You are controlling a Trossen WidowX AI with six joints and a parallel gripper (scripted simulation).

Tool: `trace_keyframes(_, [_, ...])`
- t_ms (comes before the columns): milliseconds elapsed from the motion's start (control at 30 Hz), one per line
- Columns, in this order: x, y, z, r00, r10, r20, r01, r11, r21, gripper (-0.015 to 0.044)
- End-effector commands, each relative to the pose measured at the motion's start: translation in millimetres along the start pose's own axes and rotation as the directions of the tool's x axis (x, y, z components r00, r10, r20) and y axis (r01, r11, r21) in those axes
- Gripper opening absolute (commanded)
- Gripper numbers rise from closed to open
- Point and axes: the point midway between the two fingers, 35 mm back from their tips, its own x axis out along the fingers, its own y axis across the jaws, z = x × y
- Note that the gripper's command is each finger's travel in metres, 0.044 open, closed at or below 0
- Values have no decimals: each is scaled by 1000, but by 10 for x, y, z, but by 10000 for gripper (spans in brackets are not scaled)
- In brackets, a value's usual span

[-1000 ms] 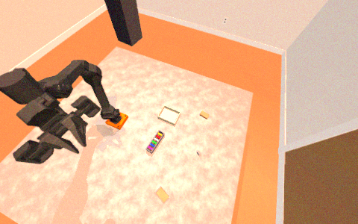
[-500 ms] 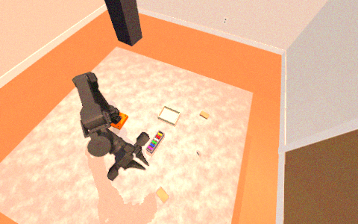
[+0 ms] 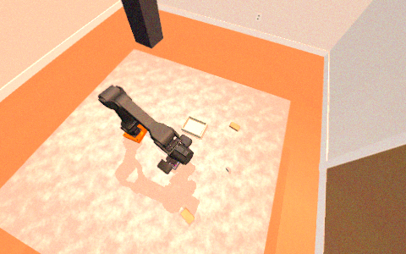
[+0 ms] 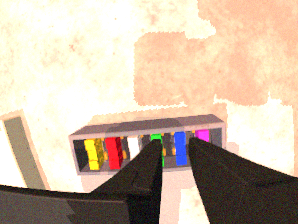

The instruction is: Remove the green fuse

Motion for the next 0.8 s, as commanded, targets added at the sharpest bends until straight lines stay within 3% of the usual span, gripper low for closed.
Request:
trace_keyframes(0, [176,165,-240,990,-62,-130,52,996,-79,74])
trace_keyframes(767, [325,140,-255,990,-62,-130,52,996,-79,74])
